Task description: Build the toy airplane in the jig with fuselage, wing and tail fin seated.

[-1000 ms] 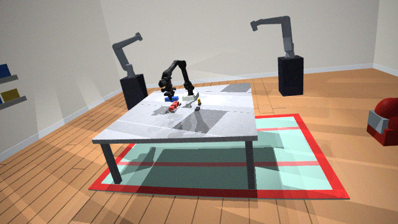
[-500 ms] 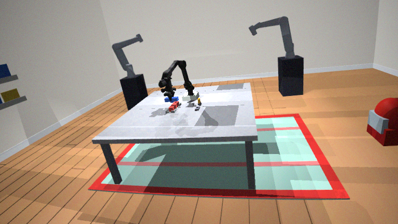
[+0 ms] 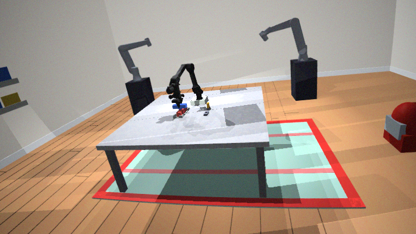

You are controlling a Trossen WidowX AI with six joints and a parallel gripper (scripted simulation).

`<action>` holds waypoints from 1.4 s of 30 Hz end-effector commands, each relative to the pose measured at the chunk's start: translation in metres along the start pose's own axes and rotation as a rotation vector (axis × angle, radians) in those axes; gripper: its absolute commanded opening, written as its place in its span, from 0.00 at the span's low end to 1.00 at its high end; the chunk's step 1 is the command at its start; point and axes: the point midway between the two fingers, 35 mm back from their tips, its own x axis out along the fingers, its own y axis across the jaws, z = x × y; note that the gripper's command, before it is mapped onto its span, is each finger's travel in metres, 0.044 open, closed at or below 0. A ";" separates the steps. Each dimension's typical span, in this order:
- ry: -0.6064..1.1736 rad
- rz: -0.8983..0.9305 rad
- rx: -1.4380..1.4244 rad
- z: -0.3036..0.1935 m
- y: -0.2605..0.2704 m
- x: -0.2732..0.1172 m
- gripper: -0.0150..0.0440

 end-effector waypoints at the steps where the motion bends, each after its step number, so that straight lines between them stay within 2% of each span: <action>1: 0.000 -0.011 0.006 0.000 -0.002 0.011 0.58; 15: 0.000 -0.011 0.006 0.000 -0.002 0.013 0.58; 20: 0.003 -0.009 0.000 0.000 -0.002 0.012 0.53; 25: 0.003 -0.009 0.000 0.000 -0.002 0.012 0.31; 40: 0.003 -0.009 0.000 0.000 -0.002 0.012 0.97; 42: 0.003 -0.009 0.000 0.000 -0.002 0.012 1.00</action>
